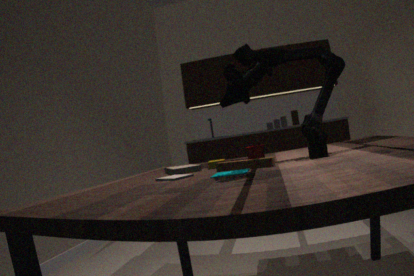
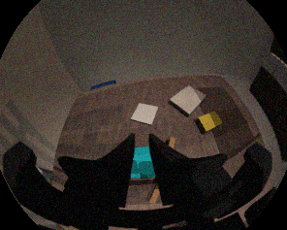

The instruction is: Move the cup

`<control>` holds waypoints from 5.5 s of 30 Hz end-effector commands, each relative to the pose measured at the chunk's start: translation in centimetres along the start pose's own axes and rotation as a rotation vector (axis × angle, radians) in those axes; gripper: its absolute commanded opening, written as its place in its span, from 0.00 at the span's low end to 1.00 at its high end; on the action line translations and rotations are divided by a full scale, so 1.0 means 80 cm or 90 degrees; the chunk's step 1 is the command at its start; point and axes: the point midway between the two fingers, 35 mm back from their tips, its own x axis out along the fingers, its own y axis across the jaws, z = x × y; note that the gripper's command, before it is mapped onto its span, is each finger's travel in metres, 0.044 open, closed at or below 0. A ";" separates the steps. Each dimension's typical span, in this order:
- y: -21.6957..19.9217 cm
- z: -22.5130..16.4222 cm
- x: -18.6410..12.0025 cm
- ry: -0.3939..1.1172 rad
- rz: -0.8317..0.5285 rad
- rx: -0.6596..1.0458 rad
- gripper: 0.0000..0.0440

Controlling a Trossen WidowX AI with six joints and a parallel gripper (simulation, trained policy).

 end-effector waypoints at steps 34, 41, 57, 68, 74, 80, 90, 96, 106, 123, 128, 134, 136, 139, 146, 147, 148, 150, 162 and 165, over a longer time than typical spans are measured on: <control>-0.039 -0.070 -0.004 0.362 -0.115 -0.063 0.23; -0.056 -0.084 -0.001 0.426 -0.132 -0.088 0.25; -0.095 -0.120 0.008 0.548 -0.152 -0.133 0.31; -0.120 -0.145 0.019 0.593 -0.150 -0.158 0.37; -0.132 -0.160 0.026 0.612 -0.143 -0.173 0.39; -0.143 -0.177 0.036 0.630 -0.133 -0.191 0.39; -0.160 -0.210 0.056 0.654 -0.102 -0.236 0.40; -0.167 -0.226 0.065 0.663 -0.074 -0.279 0.20; -0.169 -0.216 0.069 0.656 -0.042 -0.341 0.02; -0.141 -0.161 0.070 0.611 -0.017 -0.392 0.02; -0.128 -0.148 0.074 0.596 -0.010 -0.406 0.00; -0.109 -0.137 0.083 0.576 -0.001 -0.425 0.00; -0.102 -0.135 0.086 0.570 0.002 -0.432 0.00; -0.091 -0.132 0.091 0.560 0.007 -0.441 0.00; -0.065 -0.130 0.104 0.540 0.019 -0.462 0.00; -0.061 -0.130 0.106 0.537 0.021 -0.465 0.00; -0.058 -0.131 0.108 0.535 0.023 -0.468 0.00; -0.050 -0.132 0.111 0.530 0.027 -0.474 0.00; -0.003 -0.148 0.131 0.512 0.052 -0.504 0.00; 0.008 -0.154 0.135 0.509 0.058 -0.510 0.00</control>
